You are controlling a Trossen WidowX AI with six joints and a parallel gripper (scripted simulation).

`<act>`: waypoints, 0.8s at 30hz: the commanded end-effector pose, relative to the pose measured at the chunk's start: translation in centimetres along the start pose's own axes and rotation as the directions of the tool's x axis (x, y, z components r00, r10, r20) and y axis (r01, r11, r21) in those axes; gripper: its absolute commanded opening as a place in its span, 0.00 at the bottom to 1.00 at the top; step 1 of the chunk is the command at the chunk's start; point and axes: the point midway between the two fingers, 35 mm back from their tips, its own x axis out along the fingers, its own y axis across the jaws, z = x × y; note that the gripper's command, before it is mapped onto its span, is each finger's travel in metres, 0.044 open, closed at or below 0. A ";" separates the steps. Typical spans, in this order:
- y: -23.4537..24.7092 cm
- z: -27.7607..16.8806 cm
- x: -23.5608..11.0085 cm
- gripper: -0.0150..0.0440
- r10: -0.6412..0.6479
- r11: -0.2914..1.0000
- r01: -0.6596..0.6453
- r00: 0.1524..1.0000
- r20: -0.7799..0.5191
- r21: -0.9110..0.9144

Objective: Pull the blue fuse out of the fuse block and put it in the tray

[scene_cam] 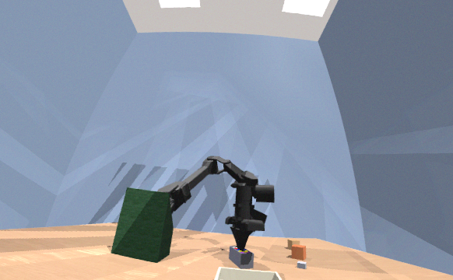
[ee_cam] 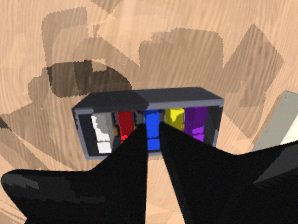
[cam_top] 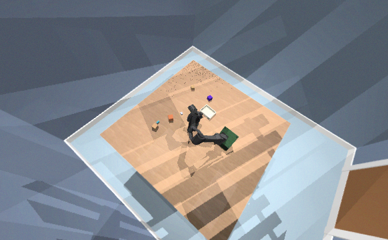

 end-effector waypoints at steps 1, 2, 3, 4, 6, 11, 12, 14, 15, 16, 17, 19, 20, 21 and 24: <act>0.0 0.0 0.0 0.27 0.000 1.000 0.000 1.000 0.000 -0.001; 0.0 0.0 0.0 0.25 0.000 1.000 0.000 1.000 0.000 -0.001; 0.0 0.0 0.0 0.25 0.000 1.000 0.000 1.000 0.000 -0.001; 0.0 0.0 0.0 0.25 0.000 1.000 0.000 1.000 0.000 -0.001; 0.0 0.0 0.0 0.25 0.000 1.000 0.000 1.000 0.000 -0.001; 0.0 0.0 -0.2 0.25 0.000 1.000 0.000 1.000 0.000 -0.001; 0.0 0.0 -0.2 0.25 0.000 1.000 0.000 1.000 0.000 0.000; 0.0 0.0 -0.3 0.25 0.000 1.000 0.000 1.000 0.000 0.000; 0.0 0.0 -0.4 0.25 -0.001 1.000 0.001 1.000 0.000 0.000; 0.0 0.0 -0.4 0.25 -0.001 1.000 0.001 1.000 0.000 0.000; 0.0 0.0 -0.5 0.25 -0.001 1.000 0.001 1.000 0.000 0.000; 0.0 0.0 -0.6 0.25 -0.001 1.000 0.001 1.000 0.000 0.000; 0.0 0.0 -0.6 0.25 -0.001 1.000 0.001 1.000 0.000 0.000; 0.0 0.0 -0.7 0.25 -0.001 1.000 0.001 1.000 0.000 0.000; -0.1 0.0 -0.8 0.25 -0.001 1.000 0.001 1.000 0.000 0.000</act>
